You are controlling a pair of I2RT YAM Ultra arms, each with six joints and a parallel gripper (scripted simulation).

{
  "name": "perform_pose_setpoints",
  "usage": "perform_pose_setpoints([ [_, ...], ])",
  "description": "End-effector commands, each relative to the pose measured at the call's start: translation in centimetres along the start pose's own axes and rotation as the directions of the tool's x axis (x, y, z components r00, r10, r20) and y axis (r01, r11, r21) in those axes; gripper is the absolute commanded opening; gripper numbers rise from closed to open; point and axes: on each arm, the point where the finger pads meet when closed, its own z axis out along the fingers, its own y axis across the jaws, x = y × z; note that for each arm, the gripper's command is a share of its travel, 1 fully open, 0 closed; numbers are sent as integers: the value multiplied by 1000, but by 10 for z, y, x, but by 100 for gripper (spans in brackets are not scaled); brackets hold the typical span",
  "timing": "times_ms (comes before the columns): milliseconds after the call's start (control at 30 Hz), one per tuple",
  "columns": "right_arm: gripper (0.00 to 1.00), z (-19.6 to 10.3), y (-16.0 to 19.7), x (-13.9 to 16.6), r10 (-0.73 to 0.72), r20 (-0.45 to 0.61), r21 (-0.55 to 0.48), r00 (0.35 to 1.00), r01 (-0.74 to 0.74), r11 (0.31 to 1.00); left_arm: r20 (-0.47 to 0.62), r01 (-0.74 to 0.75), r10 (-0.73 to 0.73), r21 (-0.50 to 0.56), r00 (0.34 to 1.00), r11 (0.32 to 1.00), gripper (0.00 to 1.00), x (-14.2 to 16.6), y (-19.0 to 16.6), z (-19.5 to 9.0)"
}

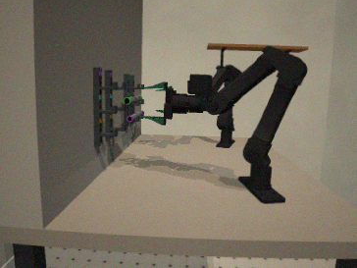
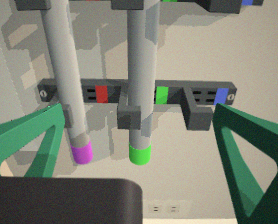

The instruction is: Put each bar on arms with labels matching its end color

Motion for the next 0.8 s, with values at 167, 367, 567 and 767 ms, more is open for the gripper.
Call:
perform_pose_setpoints([
  [167, 100, -8, -7, 1, 16, -1, 14, 1000, -15, 1000, 3, -2, 2, 5, 1000, 1000, 100, -2, -4, -1],
  [367, 100, -5, -2, 9, 16, -1, 14, 1000, -16, 1000, 3, -2, 2, 5, 1000, 1000, 100, -2, -4, -1],
  [567, 100, -2, 4, 18, 16, -1, 14, 1000, -16, 1000, 3, -2, 2, 5, 1000, 1000, 100, -2, -4, -1],
  [767, 100, 0, 7, 24, 16, -1, 14, 1000, -16, 1000, 3, -2, 2, 5, 1000, 1000, 100, -2, -4, -1],
])
